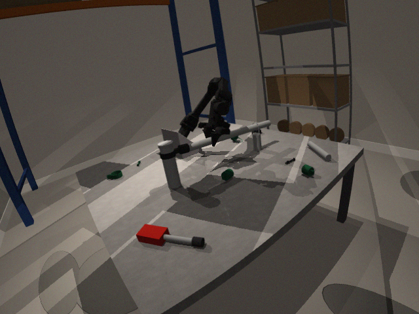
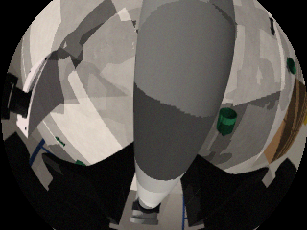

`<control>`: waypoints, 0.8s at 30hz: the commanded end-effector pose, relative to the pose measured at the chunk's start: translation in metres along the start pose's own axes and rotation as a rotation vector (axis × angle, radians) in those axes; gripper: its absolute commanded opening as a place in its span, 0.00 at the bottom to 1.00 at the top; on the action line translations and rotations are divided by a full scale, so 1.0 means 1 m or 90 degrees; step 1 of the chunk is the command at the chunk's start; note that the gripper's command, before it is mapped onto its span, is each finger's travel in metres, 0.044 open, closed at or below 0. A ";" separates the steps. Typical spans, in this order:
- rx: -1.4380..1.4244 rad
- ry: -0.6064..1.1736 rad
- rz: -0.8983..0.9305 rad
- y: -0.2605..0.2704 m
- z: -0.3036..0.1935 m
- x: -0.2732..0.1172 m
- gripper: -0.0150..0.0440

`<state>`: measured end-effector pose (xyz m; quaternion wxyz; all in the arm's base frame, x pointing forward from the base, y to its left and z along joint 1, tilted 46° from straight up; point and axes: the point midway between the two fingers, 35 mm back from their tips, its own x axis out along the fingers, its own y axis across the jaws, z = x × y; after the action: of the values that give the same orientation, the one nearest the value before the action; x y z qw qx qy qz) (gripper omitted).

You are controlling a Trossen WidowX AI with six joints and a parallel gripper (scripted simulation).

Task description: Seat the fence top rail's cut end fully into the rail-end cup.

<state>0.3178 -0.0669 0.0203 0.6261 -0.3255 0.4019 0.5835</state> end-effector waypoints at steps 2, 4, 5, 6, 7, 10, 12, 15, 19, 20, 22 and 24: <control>0.001 0.009 -0.003 0.000 -0.006 -0.003 0.25; 0.001 0.009 -0.003 0.000 -0.007 -0.003 0.25; 0.001 0.009 -0.003 0.000 -0.007 -0.003 0.25; 0.001 0.009 -0.003 0.000 -0.007 -0.003 0.25; 0.001 0.009 -0.003 0.000 -0.007 -0.003 0.25; 0.001 0.009 -0.003 0.000 -0.007 -0.003 0.25; 0.001 0.009 -0.003 0.000 -0.008 -0.003 0.25; 0.001 0.009 -0.003 0.000 -0.008 -0.003 0.25; 0.001 0.009 -0.003 0.000 -0.008 -0.004 0.25; 0.001 0.009 -0.003 0.000 -0.009 -0.004 0.25; 0.001 0.009 -0.003 0.000 -0.009 -0.004 0.25; 0.001 0.009 -0.003 0.000 -0.009 -0.004 0.25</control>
<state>0.3175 -0.0697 0.0196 0.6261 -0.3258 0.4013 0.5838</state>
